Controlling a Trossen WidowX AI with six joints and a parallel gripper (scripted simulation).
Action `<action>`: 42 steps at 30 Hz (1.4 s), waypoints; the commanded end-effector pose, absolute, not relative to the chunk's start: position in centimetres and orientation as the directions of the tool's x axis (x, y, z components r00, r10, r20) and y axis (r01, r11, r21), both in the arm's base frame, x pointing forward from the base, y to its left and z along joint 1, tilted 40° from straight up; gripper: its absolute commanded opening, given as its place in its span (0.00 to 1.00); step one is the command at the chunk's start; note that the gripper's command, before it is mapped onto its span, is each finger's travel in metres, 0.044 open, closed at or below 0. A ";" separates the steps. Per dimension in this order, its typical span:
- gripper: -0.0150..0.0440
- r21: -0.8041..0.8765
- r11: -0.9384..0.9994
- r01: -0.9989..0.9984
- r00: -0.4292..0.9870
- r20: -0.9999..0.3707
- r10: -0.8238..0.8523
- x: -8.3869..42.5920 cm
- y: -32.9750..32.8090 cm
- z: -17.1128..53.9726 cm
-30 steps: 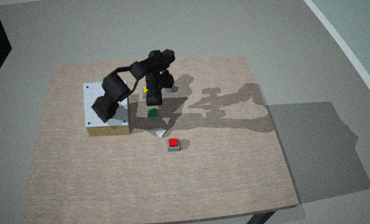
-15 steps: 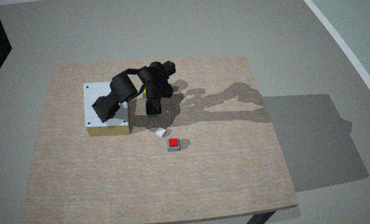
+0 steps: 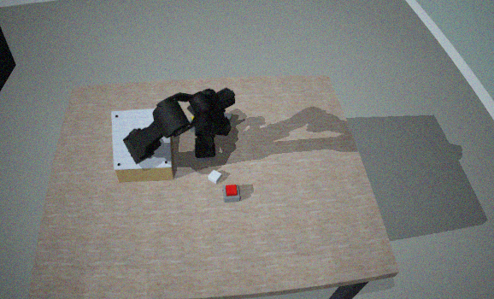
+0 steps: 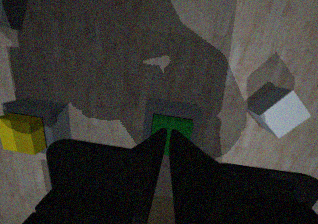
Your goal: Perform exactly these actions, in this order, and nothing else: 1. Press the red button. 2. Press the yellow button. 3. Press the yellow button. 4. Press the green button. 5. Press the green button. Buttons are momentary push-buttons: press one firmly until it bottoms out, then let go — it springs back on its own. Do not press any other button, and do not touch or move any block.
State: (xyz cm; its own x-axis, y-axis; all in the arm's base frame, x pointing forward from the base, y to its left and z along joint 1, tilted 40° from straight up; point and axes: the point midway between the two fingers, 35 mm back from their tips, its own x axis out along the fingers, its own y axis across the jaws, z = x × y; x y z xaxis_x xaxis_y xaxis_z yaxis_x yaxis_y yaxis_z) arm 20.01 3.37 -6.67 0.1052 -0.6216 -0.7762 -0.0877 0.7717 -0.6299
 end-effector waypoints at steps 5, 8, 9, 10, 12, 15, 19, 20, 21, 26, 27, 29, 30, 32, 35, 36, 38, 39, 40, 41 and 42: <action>0.29 -0.637 0.765 -0.095 0.097 -0.771 -0.630 19.7 2.9 -6.9; 0.29 -0.637 0.765 -0.095 0.097 -0.771 -0.630 19.7 2.9 -6.9; 0.29 -0.637 0.765 -0.095 0.097 -0.771 -0.630 19.7 2.9 -6.9; 0.29 -0.637 0.765 -0.095 0.097 -0.771 -0.630 19.7 2.9 -6.9; 0.29 -0.637 0.765 -0.095 0.097 -0.771 -0.630 19.7 2.9 -6.9; 0.29 -0.637 0.765 -0.095 0.097 -0.771 -0.630 19.7 2.9 -6.9; 0.29 -0.632 0.769 -0.090 0.102 -0.774 -0.624 19.8 3.8 -6.0; 0.29 -0.634 0.768 -0.093 0.099 -0.773 -0.626 19.6 4.5 -5.1; 0.29 -0.635 0.766 -0.094 0.097 -0.772 -0.628 19.4 5.0 -4.5; 0.29 -0.636 0.766 -0.095 0.097 -0.772 -0.629 19.4 5.1 -4.3; 0.29 -0.636 0.766 -0.095 0.097 -0.772 -0.629 19.4 5.0 -4.3; 0.29 -0.636 0.766 -0.095 0.097 -0.772 -0.629 19.4 4.8 -4.6; 0.29 -0.636 0.766 -0.095 0.097 -0.772 -0.629 19.4 4.7 -4.7; 0.29 -0.636 0.766 -0.095 0.097 -0.772 -0.629 19.5 4.5 -5.0; 0.29 -0.636 0.766 -0.095 0.097 -0.772 -0.629 19.6 4.2 -5.4; 0.29 -0.636 0.766 -0.095 0.097 -0.772 -0.629 19.6 4.1 -5.5; 0.29 -0.636 0.766 -0.095 0.097 -0.772 -0.629 19.6 3.9 -5.7; 0.29 -0.636 0.766 -0.095 0.097 -0.771 -0.629 19.6 3.8 -5.9; 0.29 -0.636 0.766 -0.095 0.097 -0.771 -0.629 19.6 3.7 -6.0; 0.29 -0.636 0.766 -0.095 0.097 -0.771 -0.629 19.6 3.6 -6.1; 0.29 -0.636 0.765 -0.095 0.097 -0.771 -0.629 19.6 3.5 -6.2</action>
